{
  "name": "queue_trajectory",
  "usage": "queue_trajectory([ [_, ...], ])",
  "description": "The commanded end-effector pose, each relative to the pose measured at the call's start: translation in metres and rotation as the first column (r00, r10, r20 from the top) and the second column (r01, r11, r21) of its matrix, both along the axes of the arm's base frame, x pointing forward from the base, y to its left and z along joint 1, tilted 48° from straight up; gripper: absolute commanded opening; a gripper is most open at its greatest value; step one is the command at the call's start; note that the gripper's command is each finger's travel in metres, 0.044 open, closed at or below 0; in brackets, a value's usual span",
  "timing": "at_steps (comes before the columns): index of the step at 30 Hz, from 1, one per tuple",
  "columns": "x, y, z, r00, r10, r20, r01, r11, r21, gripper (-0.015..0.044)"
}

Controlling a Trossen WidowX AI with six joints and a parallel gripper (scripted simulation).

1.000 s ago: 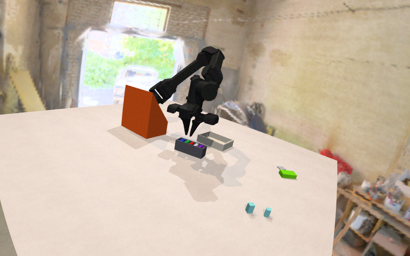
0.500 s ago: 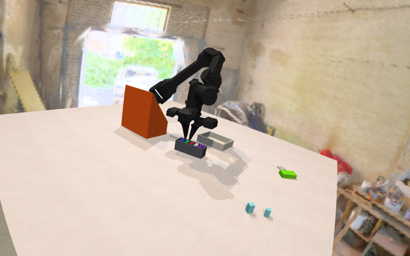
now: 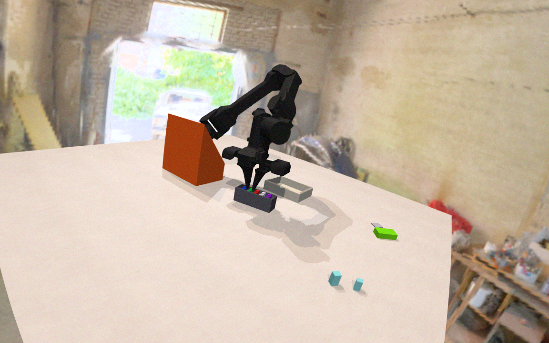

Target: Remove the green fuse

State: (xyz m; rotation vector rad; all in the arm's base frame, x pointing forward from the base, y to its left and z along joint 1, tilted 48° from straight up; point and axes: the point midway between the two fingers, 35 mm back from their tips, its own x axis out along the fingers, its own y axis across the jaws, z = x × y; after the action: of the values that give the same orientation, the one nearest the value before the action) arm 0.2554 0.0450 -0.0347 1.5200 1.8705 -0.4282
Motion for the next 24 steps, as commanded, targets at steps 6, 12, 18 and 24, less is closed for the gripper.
queue_trajectory([
  [6,-0.001,0.0054,-0.0045,1.0,-0.004,-0.004,0.004,1.0,0.005,0.007],
  [12,-0.0006,0.0043,-0.0038,1.0,0.001,0.0,-0.001,1.0,0.001,0.0044],
  [18,-0.0006,0.0043,-0.0038,1.0,0.001,0.0,-0.001,1.0,0.001,0.0004],
  [24,-0.0004,0.0038,-0.0033,1.0,0.0,0.0,0.0,1.0,0.0,0.0],
])
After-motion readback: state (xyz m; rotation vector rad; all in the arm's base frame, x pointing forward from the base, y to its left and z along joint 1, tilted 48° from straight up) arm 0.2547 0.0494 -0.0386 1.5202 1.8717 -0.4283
